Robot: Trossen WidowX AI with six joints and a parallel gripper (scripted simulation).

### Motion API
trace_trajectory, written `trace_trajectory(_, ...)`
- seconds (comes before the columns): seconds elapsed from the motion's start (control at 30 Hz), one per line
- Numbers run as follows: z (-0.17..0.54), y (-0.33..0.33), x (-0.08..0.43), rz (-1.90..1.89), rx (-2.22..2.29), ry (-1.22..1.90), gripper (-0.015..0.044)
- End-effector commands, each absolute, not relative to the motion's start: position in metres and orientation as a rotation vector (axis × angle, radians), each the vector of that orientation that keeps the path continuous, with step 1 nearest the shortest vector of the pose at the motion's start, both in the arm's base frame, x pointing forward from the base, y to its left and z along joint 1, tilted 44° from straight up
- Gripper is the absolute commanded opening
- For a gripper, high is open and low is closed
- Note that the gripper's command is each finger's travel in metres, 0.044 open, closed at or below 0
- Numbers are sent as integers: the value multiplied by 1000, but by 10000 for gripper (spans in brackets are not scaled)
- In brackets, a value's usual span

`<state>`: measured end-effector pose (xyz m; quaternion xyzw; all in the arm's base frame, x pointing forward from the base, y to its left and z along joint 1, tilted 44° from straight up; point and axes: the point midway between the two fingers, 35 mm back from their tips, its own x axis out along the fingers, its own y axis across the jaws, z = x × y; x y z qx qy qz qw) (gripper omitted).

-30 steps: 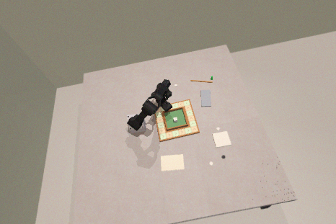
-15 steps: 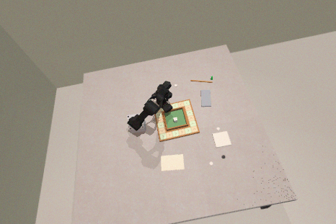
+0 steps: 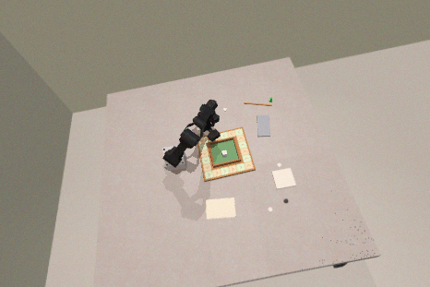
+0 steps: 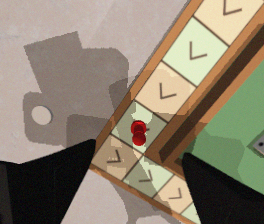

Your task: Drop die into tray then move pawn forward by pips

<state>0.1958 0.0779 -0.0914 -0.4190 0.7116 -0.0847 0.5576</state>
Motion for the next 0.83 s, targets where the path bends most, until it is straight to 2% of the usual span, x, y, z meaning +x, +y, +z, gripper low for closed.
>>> trace_trajectory(0.0,-79,91,198,-197,-978,1670,440)
trace_trajectory(0.17,-68,94,198,-220,-957,1663,440)
trace_trajectory(0.53,58,65,172,-569,-623,1528,440)
trace_trajectory(0.8,40,74,180,-507,-673,1552,440)
